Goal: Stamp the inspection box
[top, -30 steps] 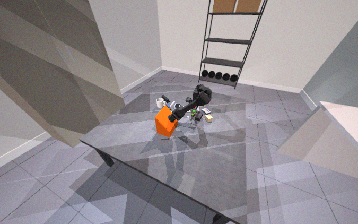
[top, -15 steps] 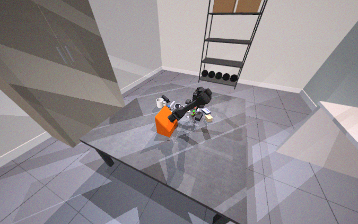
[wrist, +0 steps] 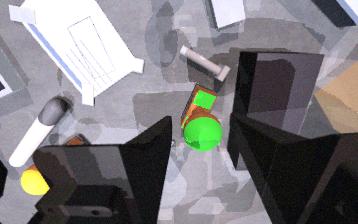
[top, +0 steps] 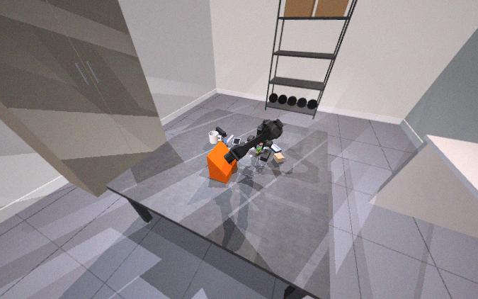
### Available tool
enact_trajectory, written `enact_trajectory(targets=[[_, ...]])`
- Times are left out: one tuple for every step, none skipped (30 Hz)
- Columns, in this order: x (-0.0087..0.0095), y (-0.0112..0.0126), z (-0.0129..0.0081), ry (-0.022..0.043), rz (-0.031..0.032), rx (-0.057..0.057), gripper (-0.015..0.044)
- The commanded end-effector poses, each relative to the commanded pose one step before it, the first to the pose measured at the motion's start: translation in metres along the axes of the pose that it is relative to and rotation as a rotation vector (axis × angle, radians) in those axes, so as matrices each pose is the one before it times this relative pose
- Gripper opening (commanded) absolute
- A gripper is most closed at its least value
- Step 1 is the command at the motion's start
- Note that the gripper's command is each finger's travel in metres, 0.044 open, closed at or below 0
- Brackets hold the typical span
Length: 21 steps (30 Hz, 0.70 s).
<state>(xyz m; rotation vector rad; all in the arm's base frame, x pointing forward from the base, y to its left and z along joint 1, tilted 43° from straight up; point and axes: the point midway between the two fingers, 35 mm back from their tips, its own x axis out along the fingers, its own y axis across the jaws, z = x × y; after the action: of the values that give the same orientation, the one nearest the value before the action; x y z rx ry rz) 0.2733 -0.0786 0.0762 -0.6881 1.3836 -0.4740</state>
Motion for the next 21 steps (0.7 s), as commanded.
enact_trajectory(targets=[[0.00653,0.00066,-0.00187,0.00362,0.00192,-0.006,0.0219],[0.00159,-0.00007,-0.00022,0.0,-0.00034,0.0,0.0219],[0.00159,-0.00007,-0.00023,0.0,-0.00036,0.0,0.0219],[0.00158,-0.00007,-0.00024,0.0,-0.00038,0.0,0.0219],[0.00158,-0.00008,-0.00025,0.0,-0.0004,0.0,0.0219],[0.00158,-0.00008,-0.00026,0.00001,-0.00042,0.0,0.0219],[0.00157,-0.00009,-0.00027,0.00001,-0.00043,0.0,0.0219],[0.00157,-0.00009,-0.00029,0.00001,-0.00045,0.0,0.0219],[0.00156,-0.00009,-0.0003,0.00002,-0.00047,0.0,0.0219],[0.00124,-0.00008,-0.00025,0.00002,-0.00039,0.0,0.0219],[0.00075,-0.00005,-0.00015,0.00001,-0.00024,0.0,0.0219],[0.00025,-0.00002,-0.00005,0.0,-0.00008,0.0,0.0219],[0.0,0.0,0.0,0.0,0.0,0.0,0.0219],[-0.00214,-0.00082,0.00099,-0.00113,-0.00279,0.0058,0.0193],[0.0,0.0,0.0,0.0,0.0,0.0,0.0167],[0.0,0.0,0.0,0.0,0.0,0.0,0.0141],[0.0,0.0,0.0,0.0,0.0,0.0,0.0134],[0.0,0.0,0.0,0.0,0.0,0.0,0.0127],[0.0,0.0,0.0,0.0,0.0,0.0,0.0121],[0.0,0.0,0.0,0.0,0.0,0.0,0.0114],[0.0,0.0,0.0,0.0,0.0,0.0,0.0107]])
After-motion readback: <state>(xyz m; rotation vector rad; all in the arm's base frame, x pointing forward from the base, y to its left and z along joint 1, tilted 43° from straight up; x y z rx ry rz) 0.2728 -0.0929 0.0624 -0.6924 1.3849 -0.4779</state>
